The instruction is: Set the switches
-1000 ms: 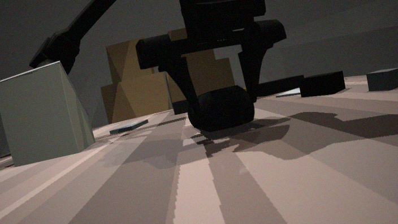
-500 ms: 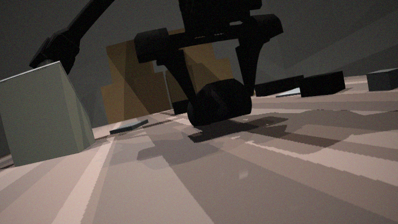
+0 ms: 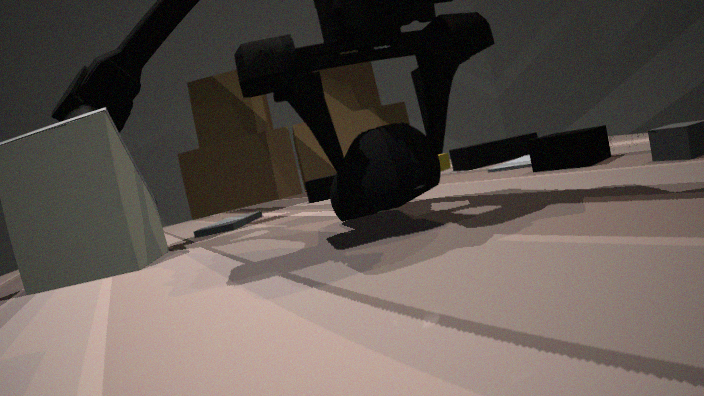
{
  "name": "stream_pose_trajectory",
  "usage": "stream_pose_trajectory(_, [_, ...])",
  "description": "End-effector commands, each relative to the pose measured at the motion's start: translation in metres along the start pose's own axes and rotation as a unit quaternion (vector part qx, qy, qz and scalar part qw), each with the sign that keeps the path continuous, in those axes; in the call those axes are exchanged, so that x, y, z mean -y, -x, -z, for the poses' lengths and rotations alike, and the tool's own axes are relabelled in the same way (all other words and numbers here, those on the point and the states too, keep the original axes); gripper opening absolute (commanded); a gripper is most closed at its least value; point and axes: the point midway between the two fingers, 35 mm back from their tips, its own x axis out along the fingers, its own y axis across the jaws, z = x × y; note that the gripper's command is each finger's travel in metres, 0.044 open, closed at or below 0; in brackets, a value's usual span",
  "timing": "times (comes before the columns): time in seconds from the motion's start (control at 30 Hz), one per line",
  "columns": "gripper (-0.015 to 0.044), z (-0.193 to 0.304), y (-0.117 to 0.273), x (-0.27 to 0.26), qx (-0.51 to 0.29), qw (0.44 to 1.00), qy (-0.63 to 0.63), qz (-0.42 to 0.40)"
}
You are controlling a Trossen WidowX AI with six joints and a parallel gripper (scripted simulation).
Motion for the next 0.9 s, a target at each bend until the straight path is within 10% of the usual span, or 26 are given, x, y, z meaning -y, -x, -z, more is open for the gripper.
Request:
stream_pose_trajectory(0.0, [0.0336, 0.003, 0.005, -0.001, 0.000, 1.000, 0.002, -0.002])
stream_pose_trajectory(0.87, [0.0336, 0.014, 0.023, -0.001, 0.000, 1.000, 0.002, -0.002])
